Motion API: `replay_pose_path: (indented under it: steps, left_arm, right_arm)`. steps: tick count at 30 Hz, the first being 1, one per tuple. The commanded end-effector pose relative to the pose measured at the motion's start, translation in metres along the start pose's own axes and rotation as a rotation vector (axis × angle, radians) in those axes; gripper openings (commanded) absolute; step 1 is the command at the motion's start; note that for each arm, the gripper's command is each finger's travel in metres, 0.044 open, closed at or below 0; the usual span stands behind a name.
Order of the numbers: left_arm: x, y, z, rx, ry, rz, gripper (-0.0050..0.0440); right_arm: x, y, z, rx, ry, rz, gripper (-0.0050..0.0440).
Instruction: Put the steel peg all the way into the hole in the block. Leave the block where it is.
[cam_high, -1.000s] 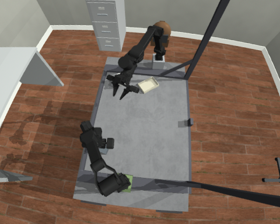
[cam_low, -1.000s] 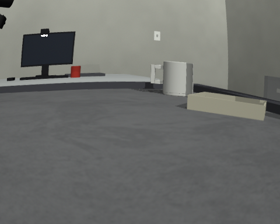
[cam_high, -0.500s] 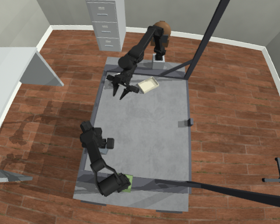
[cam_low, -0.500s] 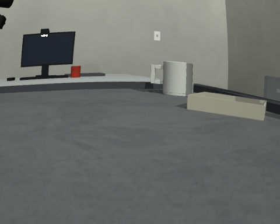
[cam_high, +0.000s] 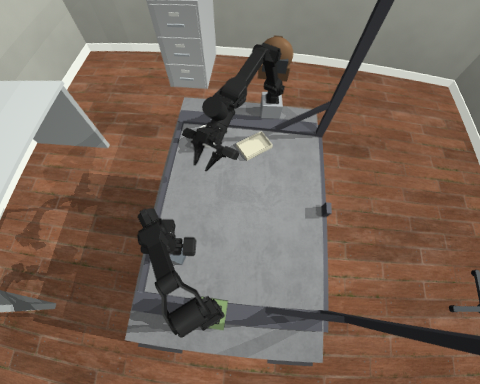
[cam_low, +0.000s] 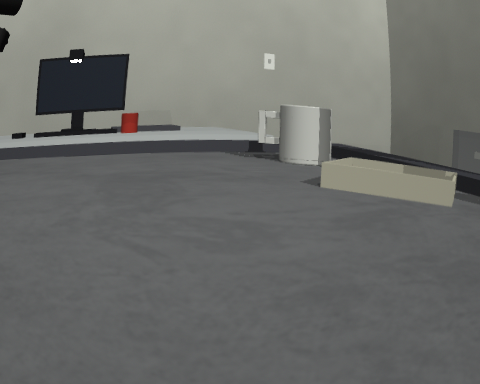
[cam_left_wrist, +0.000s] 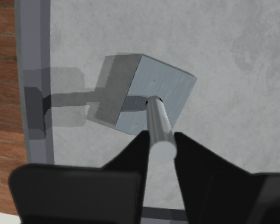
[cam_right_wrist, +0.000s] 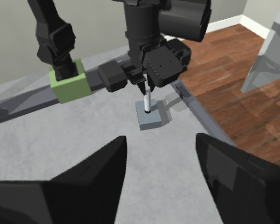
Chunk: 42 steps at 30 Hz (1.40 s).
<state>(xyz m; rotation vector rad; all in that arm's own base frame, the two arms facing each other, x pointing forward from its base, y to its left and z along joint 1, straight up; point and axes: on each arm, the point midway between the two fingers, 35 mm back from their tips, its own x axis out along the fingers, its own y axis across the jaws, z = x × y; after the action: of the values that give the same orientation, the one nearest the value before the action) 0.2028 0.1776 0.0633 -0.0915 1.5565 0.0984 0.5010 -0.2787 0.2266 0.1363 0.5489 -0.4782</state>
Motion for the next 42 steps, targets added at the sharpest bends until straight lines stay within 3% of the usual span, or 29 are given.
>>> replay_pose_path:
  steps: [1,42]
  left_arm:
    - [0.003,0.001,-0.001,0.002,-0.001,0.006,-0.0050]
    - [0.050,0.000,-0.002,0.003,-0.010,0.006,-0.0050]
  right_arm:
    - [-0.013,0.000,0.017,0.001,-0.041,0.000,0.0200]
    - [-0.013,0.000,0.017,0.001,-0.041,0.000,0.0200]
